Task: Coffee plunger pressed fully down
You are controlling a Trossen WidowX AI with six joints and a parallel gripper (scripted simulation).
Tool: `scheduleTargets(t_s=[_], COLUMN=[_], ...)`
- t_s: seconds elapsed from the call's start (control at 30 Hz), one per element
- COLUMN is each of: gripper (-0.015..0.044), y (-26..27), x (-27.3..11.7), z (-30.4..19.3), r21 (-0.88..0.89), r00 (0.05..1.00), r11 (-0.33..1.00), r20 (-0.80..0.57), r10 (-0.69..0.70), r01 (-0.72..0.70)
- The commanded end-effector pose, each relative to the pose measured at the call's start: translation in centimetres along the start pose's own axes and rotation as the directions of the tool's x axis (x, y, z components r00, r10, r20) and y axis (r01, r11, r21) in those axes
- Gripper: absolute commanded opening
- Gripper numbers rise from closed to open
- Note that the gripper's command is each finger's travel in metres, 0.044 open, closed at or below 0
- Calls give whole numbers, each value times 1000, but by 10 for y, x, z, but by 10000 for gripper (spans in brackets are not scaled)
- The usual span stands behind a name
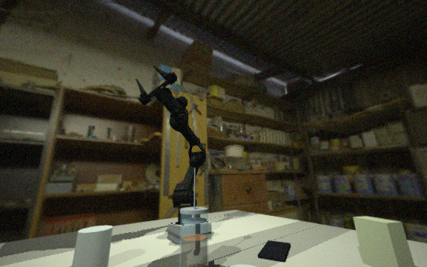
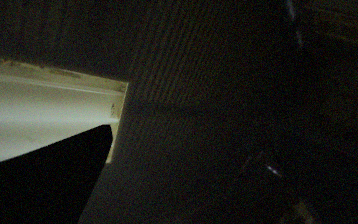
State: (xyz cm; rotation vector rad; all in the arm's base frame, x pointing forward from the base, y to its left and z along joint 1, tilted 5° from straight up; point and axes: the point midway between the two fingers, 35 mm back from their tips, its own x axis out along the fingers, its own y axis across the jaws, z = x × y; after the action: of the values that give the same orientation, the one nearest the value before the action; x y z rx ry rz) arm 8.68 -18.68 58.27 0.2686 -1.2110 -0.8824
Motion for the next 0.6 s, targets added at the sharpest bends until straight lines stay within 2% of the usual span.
scheduleTargets(t_s=[0.0,0.1,0.23,0.4,0.57], gripper=[440,440,440,440,440], y=[-4,-6,-8,-10,-16], x=[-5,-20,-55,-118,-192], z=[-50,-98,-155,-211,-241], r21=[-87,-171,-247,-251,-171], r00=[979,915,764,486,160], r11=[996,984,955,902,829], r20=[-204,-403,-644,-872,-982], r10=[-12,-23,-36,-54,-99], r01=[-6,-50,-163,-351,-532])
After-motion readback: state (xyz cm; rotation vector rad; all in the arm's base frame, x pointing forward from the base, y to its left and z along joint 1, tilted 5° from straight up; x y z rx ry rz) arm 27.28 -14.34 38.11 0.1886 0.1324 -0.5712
